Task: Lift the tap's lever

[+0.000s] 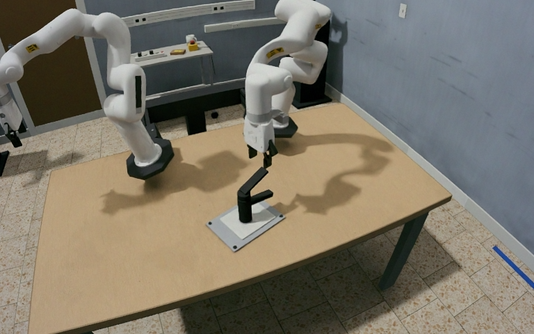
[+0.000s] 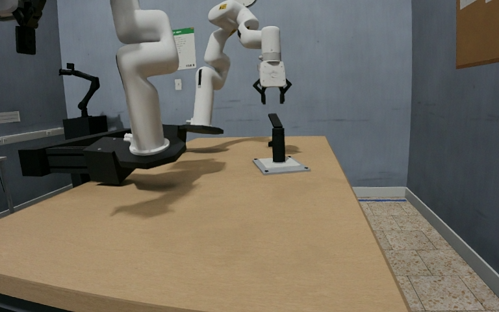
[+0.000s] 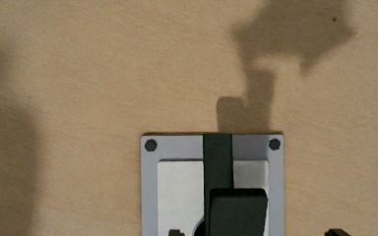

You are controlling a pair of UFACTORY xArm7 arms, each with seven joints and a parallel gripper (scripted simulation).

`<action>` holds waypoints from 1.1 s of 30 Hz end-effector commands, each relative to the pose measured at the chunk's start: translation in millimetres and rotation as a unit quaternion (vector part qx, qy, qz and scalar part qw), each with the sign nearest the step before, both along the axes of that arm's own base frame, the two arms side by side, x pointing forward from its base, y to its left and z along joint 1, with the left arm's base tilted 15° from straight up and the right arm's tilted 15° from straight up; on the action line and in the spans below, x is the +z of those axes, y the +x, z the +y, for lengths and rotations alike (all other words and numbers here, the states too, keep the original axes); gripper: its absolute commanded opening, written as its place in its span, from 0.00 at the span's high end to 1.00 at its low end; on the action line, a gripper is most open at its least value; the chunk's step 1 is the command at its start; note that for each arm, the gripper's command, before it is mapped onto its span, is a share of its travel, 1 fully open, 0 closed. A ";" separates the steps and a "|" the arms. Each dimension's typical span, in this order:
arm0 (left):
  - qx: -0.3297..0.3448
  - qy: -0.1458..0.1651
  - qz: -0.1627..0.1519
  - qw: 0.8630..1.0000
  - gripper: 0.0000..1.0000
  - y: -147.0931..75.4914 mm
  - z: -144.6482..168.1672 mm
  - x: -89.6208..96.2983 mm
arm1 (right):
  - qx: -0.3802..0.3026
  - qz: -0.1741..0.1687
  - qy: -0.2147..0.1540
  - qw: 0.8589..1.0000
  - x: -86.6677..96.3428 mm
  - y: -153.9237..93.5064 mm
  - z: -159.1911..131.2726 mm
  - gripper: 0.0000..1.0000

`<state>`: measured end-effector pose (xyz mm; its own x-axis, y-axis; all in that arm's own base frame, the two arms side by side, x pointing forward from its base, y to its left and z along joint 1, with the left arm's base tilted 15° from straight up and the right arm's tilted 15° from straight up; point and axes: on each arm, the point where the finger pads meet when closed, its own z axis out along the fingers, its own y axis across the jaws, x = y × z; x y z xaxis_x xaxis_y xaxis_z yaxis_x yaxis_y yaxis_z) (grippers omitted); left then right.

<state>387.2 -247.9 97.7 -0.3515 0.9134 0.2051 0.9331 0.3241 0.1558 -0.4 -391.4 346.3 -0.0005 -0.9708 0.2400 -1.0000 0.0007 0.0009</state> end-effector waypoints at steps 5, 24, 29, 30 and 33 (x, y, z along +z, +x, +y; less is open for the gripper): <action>-0.001 -0.001 -0.002 1.000 1.00 0.7 -1.8 2.9 | 0.000 0.000 -0.002 1.000 1.8 0.0 -0.6 0.00; -0.001 -0.001 -0.002 1.000 1.00 0.7 -1.8 2.9 | 0.000 0.000 -0.002 1.000 1.8 0.0 -0.6 0.00; -0.001 -0.001 -0.002 1.000 1.00 0.7 -1.8 2.9 | 0.000 0.000 -0.002 1.000 1.8 0.0 -0.6 0.00; -0.001 -0.001 -0.002 1.000 1.00 0.7 -1.8 2.9 | 0.000 0.000 -0.002 1.000 1.8 0.0 -0.6 0.00; -0.001 -0.001 -0.002 1.000 1.00 0.7 -1.8 2.9 | 0.000 0.000 -0.002 1.000 1.8 0.0 -0.6 0.00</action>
<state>387.1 -248.1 98.9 -0.3516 0.9134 0.2053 0.9331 0.3242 0.1557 -0.4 -391.4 346.3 -0.0005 -0.9708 0.2400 -1.0000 0.0007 0.0009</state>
